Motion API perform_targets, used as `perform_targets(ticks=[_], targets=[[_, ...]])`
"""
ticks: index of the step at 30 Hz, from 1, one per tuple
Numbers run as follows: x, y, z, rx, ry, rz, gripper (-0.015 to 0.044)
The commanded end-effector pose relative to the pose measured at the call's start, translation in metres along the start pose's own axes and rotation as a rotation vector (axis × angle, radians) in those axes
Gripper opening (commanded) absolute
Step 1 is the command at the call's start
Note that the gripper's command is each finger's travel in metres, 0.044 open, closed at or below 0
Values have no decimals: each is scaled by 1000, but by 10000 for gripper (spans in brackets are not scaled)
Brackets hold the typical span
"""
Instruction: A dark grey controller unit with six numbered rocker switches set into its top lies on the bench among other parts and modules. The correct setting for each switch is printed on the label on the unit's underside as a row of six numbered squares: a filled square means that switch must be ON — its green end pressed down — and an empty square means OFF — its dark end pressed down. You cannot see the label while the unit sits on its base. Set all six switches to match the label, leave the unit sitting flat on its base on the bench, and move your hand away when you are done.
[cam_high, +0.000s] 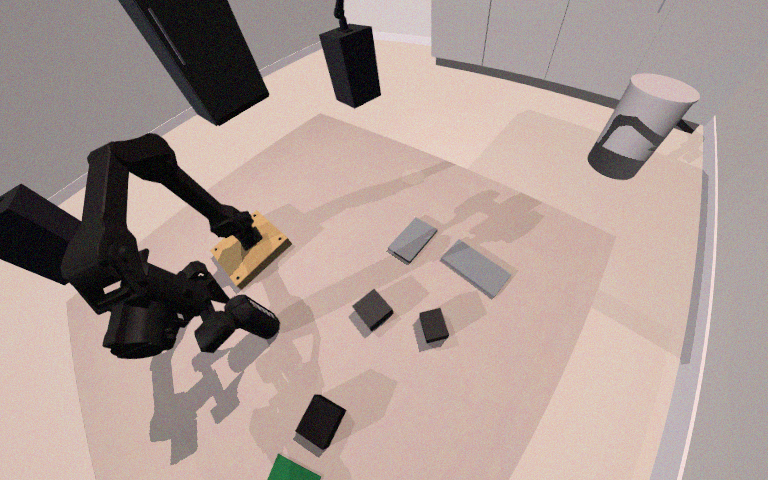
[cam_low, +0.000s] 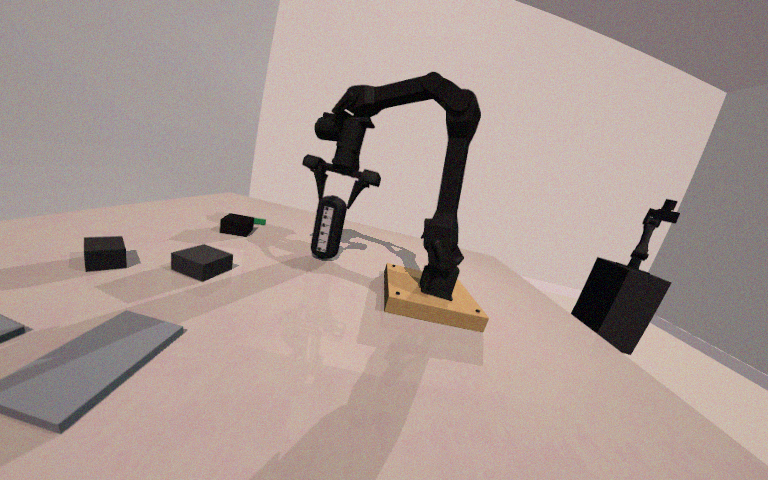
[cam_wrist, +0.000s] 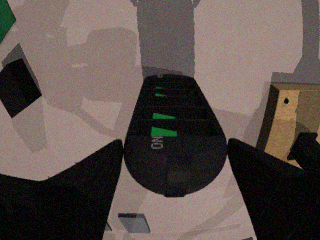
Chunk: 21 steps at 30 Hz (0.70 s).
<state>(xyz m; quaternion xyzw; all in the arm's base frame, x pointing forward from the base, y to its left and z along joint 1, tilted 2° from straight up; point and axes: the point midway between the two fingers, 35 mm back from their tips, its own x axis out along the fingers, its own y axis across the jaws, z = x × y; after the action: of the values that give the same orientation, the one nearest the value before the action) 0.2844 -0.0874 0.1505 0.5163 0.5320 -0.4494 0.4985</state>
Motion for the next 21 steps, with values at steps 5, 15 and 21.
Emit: perform_targets(ticks=[5,15,21], targets=[[4,1,9,-3,-25,-11,335],[4,1,16,-3,-49,-11,335],[4,1,21,-3,-63,-11,335]])
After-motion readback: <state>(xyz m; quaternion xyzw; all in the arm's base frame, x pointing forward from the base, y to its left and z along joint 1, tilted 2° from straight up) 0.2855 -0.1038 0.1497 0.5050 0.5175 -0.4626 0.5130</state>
